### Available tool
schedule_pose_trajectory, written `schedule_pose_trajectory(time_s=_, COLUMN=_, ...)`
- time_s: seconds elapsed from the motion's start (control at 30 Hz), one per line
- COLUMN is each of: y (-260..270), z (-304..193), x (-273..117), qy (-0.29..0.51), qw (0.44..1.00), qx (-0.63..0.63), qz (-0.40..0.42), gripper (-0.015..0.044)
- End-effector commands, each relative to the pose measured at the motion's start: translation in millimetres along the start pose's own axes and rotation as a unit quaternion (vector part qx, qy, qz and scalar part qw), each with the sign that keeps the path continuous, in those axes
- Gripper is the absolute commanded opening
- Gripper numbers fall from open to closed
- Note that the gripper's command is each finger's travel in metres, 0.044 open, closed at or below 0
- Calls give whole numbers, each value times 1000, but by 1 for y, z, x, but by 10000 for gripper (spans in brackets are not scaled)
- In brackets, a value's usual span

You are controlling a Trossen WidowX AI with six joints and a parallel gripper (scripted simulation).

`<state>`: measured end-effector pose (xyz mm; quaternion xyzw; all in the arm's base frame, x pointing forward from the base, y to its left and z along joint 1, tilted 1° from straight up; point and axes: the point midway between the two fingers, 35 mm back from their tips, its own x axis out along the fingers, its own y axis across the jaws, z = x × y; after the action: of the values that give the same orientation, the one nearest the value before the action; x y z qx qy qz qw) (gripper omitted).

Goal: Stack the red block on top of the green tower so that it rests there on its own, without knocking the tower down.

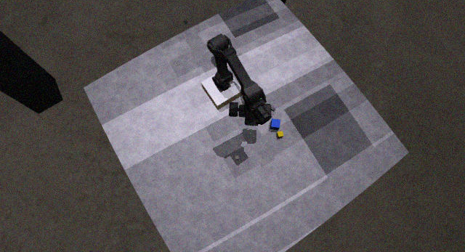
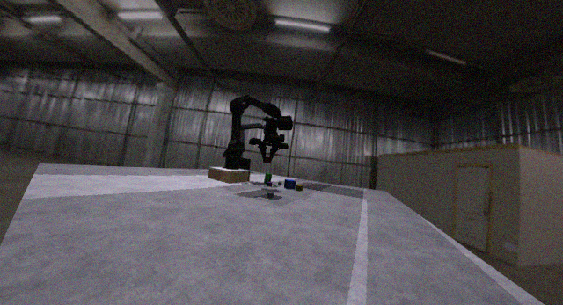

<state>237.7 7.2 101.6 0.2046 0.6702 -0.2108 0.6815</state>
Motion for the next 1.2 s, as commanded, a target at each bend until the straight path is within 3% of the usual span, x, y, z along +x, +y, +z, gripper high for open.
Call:
schedule_pose_trajectory(time_s=0.0, y=10, z=-13, x=0, qy=3, qw=1000, qx=4, qz=1, gripper=0)
schedule_pose_trajectory(time_s=0.93, y=62, z=-108, x=0, qy=3, qw=1000, qx=12, qz=1, gripper=0)
schedule_pose_trajectory(time_s=1.17, y=64, z=-108, x=16, qy=3, qw=1000, qx=12, qz=1, gripper=0)
